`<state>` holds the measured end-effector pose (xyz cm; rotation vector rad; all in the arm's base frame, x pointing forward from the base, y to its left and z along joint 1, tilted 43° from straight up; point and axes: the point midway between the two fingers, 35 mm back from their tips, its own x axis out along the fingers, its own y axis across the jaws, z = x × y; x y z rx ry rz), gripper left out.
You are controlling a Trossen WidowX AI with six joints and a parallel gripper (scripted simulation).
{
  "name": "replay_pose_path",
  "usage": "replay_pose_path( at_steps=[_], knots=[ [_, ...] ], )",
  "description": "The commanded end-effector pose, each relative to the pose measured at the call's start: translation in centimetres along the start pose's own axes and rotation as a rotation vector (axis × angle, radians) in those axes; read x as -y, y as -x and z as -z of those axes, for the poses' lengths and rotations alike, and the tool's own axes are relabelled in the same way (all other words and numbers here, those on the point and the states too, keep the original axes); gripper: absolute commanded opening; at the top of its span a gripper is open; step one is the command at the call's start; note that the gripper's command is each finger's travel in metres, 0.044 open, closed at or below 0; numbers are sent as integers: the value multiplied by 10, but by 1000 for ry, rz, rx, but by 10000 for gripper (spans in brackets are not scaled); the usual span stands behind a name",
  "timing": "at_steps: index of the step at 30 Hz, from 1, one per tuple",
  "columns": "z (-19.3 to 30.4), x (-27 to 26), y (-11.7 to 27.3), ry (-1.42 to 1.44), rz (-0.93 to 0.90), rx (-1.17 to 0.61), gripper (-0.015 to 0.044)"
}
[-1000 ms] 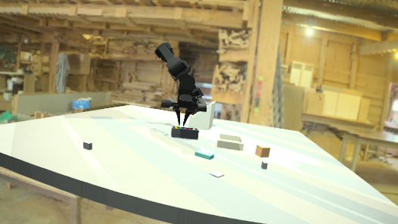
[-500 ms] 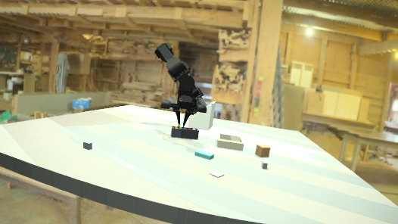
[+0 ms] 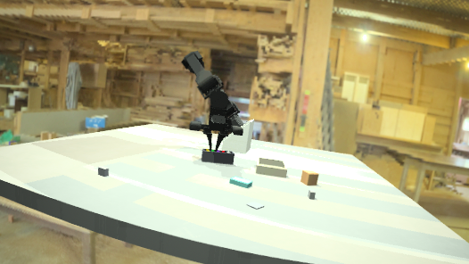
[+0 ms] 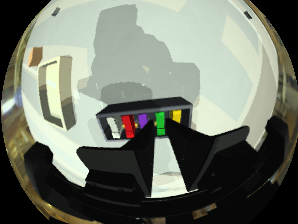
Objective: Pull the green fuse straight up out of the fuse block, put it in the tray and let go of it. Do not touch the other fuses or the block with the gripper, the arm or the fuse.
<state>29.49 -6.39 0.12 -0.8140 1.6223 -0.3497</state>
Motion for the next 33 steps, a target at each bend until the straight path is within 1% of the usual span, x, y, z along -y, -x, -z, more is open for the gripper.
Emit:
replay_pose_path(
  at_steps=[1, 10, 33],
  knots=[
    [0, 0, 0, 0, 0, 0, 56],
    [0, 0, 0, 0, 0, 0, 0],
    [-1, 0, 10, 1, 0, 0, 0]
  ],
)
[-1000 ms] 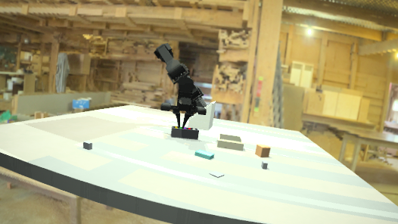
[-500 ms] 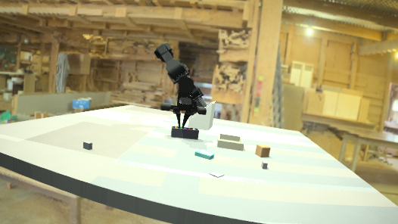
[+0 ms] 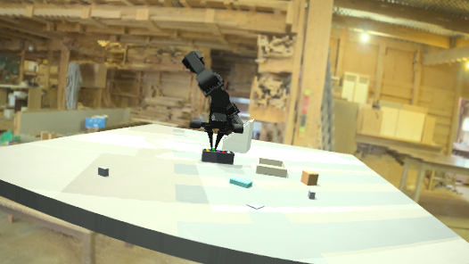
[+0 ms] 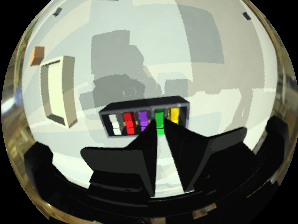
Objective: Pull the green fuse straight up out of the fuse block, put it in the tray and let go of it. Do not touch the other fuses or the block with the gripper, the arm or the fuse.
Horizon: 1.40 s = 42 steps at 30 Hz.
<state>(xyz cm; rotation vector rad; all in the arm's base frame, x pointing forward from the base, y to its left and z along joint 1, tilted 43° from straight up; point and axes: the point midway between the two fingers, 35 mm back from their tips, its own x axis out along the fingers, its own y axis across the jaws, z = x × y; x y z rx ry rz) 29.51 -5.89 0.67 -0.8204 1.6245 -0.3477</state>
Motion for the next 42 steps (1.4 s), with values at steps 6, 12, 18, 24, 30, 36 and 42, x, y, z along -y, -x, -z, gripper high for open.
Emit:
replay_pose_path(
  at_steps=[6, 12, 18, 24, 30, 36, 42],
  knots=[
    [-1, 0, 5, -4, -2, 2, 0],
    [-1, 0, 8, -4, -2, 2, 0],
    [-1, 0, 11, -4, -1, 2, 0],
    [-1, 0, 14, -3, -1, 2, 0],
    [-1, 0, 17, -3, -1, 2, 0],
    [-1, 0, 20, -2, 0, 2, 0],
    [-1, 0, 23, -2, 0, 2, 0]
  ],
)
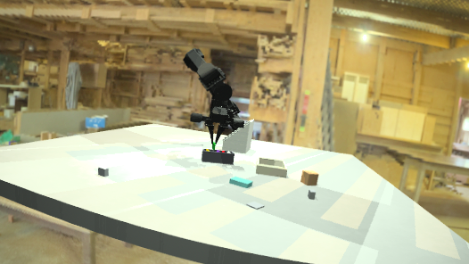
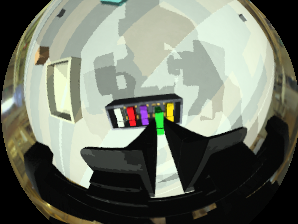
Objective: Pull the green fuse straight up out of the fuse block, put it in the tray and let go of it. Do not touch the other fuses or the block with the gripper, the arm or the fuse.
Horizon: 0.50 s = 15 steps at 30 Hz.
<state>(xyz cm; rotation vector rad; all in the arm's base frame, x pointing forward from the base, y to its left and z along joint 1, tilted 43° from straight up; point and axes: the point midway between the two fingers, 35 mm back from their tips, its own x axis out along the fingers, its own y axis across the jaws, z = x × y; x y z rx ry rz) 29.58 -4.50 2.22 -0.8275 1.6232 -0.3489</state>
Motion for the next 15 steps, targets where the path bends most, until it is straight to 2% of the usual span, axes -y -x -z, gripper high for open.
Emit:
replay_pose_path(
  at_steps=[1, 15],
  knots=[
    [0, 0, 3, -5, -5, 1, 0],
    [0, 0, 9, -4, -4, 1, 0]
  ],
)
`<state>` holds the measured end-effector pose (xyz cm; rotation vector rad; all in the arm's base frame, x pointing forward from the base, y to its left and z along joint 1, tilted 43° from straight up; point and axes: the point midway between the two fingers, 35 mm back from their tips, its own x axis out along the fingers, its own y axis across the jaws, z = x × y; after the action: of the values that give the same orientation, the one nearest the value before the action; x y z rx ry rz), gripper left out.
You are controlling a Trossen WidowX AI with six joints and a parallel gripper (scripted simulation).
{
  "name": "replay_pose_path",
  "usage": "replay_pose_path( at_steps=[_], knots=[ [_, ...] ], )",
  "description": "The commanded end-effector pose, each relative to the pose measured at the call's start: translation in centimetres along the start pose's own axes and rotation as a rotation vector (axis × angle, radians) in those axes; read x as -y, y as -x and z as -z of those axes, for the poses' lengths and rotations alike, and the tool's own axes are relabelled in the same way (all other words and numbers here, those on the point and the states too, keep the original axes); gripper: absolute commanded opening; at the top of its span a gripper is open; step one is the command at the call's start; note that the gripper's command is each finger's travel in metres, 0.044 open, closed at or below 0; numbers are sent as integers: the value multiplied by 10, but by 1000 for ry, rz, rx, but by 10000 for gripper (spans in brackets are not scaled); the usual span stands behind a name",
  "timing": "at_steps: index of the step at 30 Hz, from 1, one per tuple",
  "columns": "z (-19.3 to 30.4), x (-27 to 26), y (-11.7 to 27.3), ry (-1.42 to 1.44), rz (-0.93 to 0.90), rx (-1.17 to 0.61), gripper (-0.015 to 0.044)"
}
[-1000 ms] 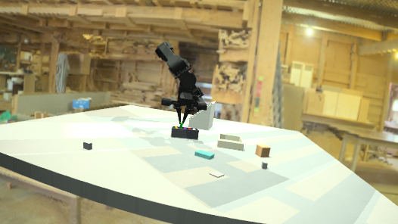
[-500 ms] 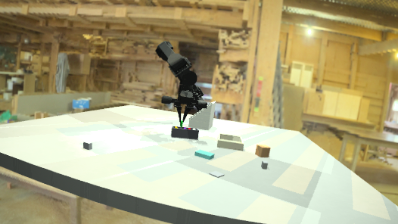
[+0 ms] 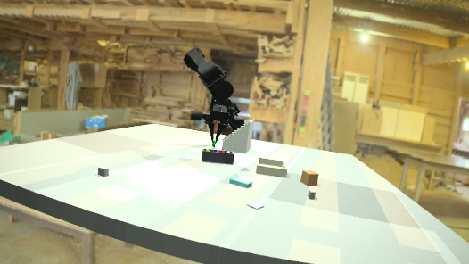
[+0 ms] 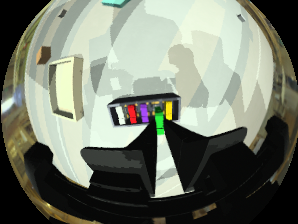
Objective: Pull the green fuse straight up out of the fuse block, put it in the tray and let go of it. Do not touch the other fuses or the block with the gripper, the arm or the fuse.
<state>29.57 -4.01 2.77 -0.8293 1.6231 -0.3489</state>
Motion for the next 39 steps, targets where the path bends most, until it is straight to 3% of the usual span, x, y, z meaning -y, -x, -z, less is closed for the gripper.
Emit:
replay_pose_path(
  at_steps=[1, 19, 39],
  knots=[
    [0, 0, 3, -5, -6, 1, 0],
    [-3, -3, 25, -5, -7, 2, 0],
    [-55, -107, 34, -2, -27, 14, 0]
  ],
)
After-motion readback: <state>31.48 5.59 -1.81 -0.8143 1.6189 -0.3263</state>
